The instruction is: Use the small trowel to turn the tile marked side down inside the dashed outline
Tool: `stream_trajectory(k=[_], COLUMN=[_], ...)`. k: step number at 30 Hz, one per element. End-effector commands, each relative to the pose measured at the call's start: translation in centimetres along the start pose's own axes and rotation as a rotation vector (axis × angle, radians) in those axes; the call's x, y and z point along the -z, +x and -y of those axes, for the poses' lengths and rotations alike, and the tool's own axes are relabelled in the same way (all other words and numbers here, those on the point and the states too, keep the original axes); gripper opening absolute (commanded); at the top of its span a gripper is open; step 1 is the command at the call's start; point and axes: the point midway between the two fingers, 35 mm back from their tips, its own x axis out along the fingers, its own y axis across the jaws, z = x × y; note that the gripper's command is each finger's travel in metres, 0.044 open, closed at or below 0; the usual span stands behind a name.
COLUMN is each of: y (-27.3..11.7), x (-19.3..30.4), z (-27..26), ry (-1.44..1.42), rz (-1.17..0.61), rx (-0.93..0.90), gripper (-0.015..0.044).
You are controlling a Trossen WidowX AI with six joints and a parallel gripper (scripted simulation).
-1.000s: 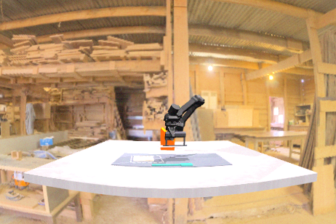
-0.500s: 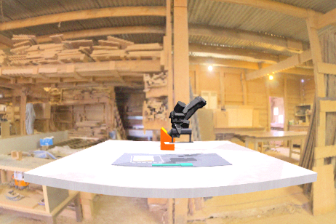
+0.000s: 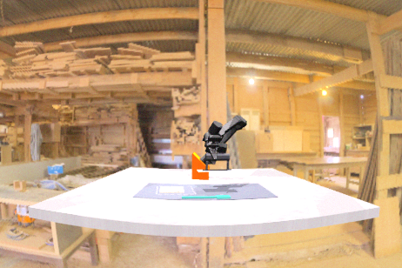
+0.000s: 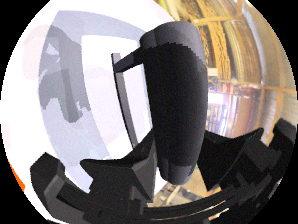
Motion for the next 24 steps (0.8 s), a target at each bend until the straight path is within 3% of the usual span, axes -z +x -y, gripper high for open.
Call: stream_trajectory(k=[1,24], y=[-0.08,0.00], x=[0.14,0.00], z=[0.13,0.00], ry=[0.003,0.000], rz=[-0.008,0.000], rx=[0.006,0.000], gripper=[0.0000,0.0000])
